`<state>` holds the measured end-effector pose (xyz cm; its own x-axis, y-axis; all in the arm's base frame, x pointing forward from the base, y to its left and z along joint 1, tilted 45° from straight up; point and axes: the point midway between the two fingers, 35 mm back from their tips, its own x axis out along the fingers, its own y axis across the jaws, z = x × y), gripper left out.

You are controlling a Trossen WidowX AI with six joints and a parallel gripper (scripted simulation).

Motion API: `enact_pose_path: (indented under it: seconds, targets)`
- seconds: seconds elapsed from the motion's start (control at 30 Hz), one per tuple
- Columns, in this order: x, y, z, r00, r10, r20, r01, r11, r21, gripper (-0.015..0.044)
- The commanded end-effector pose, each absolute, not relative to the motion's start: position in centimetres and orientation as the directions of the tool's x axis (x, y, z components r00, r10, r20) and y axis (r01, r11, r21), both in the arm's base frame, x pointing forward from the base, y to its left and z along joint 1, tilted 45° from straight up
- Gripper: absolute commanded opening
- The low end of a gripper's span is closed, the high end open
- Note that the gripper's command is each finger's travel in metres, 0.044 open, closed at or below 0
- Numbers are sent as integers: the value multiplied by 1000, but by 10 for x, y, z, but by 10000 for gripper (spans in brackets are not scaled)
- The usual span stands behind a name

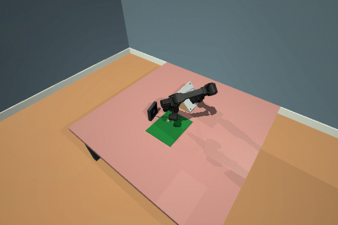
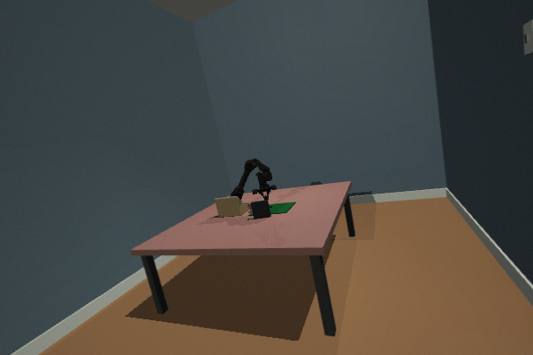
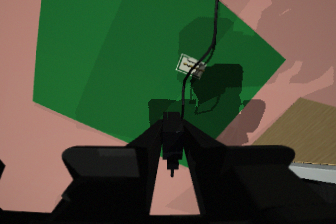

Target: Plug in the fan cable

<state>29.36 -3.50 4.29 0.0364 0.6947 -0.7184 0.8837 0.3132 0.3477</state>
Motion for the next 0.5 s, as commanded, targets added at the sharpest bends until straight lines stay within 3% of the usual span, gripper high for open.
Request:
enact_pose_path:
  seconds: [0.0, 0.47]
  targets:
    - [294, -38, 38, 31, 695, -719, 937, 231, 263, 0]
    - [295, -49, 27, 31, 694, -719, 991, -114, -68, 0]
